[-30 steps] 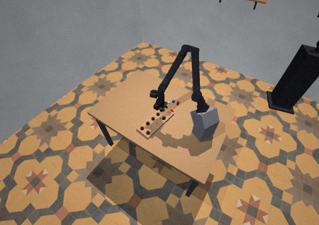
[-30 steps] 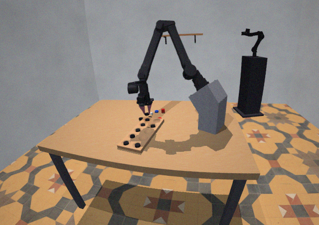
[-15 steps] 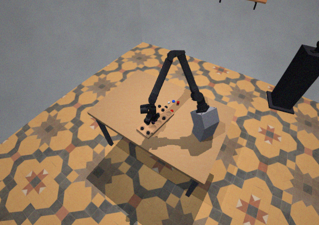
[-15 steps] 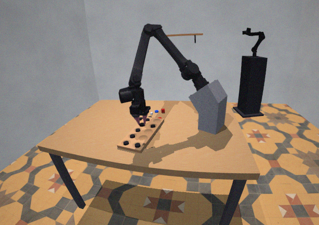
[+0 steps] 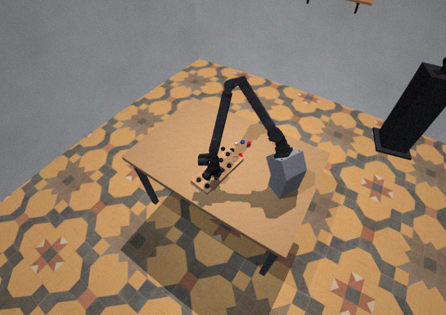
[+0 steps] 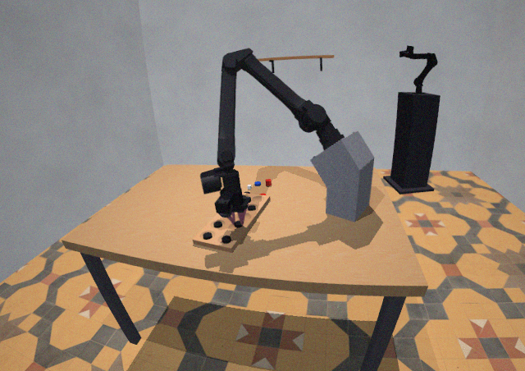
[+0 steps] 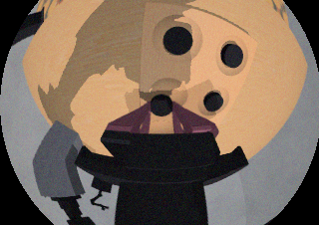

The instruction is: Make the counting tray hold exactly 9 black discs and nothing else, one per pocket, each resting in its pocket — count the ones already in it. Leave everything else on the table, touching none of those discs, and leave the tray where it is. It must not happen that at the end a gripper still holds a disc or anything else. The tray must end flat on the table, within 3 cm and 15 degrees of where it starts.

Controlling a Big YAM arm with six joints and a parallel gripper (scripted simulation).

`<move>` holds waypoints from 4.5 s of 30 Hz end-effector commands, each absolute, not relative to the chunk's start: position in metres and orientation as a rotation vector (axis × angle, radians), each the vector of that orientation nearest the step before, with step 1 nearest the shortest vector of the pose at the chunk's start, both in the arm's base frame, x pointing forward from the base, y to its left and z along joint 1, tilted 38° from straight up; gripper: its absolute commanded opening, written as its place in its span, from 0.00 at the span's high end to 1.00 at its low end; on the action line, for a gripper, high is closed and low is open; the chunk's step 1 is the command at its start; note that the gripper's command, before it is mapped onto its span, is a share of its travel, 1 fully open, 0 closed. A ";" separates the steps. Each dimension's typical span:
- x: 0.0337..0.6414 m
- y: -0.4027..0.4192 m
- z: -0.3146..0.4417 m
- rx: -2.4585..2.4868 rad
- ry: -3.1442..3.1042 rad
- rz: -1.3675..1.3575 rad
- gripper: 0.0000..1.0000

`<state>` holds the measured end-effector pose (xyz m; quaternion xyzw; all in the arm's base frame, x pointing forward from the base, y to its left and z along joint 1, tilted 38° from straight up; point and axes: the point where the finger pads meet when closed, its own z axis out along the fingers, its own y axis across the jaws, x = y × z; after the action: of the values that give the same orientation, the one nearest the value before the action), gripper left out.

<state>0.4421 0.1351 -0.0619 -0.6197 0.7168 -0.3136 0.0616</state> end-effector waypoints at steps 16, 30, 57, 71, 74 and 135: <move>0.466 0.141 -0.066 -1.879 2.107 -0.950 1.00; 0.462 0.147 -0.059 -1.887 2.087 -0.948 1.00; 0.462 0.147 -0.059 -1.887 2.087 -0.948 0.65; 0.452 0.154 -0.053 -1.889 2.089 -0.942 0.65; 0.439 0.162 -0.033 -1.889 2.089 -0.943 0.65; 0.413 0.183 0.020 -1.870 2.097 -0.941 0.56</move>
<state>0.4072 0.1753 0.0108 -0.6321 0.7034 -0.3163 0.0743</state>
